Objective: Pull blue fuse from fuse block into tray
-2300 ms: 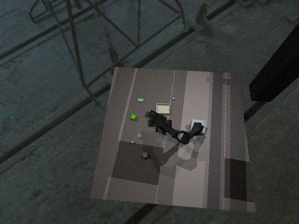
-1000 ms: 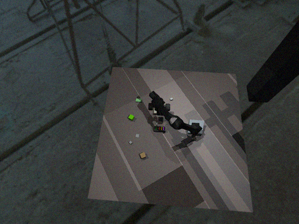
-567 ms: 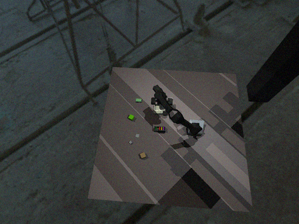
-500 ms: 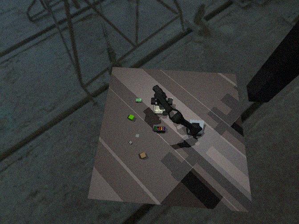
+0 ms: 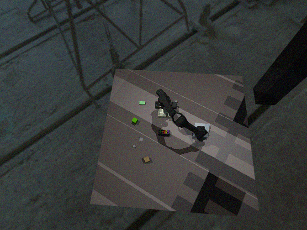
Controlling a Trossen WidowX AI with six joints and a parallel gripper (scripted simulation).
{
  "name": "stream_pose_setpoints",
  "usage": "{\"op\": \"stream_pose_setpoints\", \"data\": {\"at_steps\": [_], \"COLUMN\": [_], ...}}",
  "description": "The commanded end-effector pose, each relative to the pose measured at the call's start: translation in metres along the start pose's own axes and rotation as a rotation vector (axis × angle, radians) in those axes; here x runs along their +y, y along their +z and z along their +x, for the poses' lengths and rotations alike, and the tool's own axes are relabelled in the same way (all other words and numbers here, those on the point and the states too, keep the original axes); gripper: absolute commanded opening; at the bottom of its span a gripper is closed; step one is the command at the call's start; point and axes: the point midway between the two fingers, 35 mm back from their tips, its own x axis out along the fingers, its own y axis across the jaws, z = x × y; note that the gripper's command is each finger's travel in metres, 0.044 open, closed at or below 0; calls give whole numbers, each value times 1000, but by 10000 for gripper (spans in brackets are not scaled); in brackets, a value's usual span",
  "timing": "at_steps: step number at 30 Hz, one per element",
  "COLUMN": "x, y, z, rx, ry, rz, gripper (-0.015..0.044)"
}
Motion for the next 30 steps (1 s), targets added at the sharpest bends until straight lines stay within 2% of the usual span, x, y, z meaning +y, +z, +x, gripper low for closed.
{"op": "stream_pose_setpoints", "data": {"at_steps": [1, 8, 21, 24, 30], "x": [1, 1, 0, 1, 1], "y": [0, 0, 0, 0, 0], "z": [8, 16, 10, -21, -24], "rx": [-5, -5, -2, -3, -4], "ry": [-2, -3, 1, -2, -2], "rz": [8, 8, 1, 8, 9], "gripper": [0, 0, 330, 330, 330]}}
